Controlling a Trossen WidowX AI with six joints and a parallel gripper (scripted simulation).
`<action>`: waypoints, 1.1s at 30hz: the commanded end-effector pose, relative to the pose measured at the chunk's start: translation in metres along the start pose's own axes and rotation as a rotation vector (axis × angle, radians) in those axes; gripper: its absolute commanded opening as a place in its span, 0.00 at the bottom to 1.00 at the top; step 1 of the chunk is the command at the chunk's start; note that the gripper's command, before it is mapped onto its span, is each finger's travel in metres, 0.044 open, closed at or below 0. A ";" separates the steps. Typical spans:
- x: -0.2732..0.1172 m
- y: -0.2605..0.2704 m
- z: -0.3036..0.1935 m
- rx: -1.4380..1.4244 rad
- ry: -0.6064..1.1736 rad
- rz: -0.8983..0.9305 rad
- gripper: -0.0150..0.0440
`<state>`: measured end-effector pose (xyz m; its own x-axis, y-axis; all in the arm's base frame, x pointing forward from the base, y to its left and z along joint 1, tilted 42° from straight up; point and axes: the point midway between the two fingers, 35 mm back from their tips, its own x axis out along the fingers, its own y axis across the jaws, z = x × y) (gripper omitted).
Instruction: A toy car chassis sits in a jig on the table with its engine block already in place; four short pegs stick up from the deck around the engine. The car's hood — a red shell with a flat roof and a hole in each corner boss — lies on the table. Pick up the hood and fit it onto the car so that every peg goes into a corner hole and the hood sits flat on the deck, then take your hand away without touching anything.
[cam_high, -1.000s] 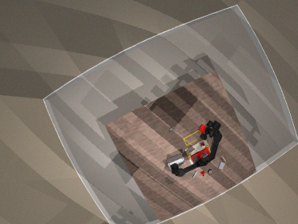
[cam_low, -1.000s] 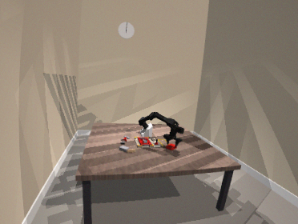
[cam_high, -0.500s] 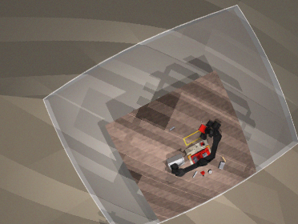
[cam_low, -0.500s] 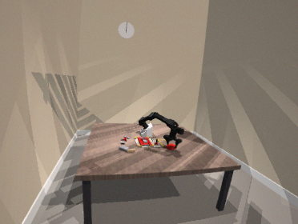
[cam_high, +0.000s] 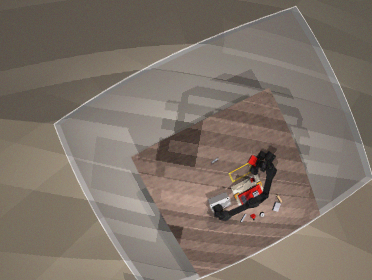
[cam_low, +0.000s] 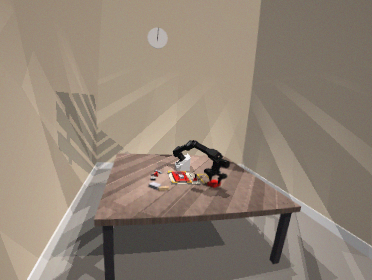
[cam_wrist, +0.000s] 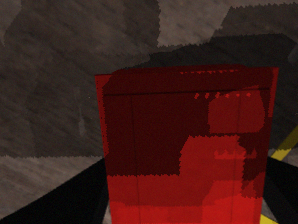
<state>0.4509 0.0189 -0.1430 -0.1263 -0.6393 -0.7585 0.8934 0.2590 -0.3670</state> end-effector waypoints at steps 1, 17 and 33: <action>-0.001 0.000 0.000 0.000 0.000 0.000 0.59; -0.051 -0.001 -0.001 0.004 0.000 0.034 0.25; -0.098 -0.003 -0.001 0.003 -0.002 0.101 0.25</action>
<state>0.4599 0.0786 -0.0724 -0.0389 -0.6167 -0.7862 0.9007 0.3191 -0.2949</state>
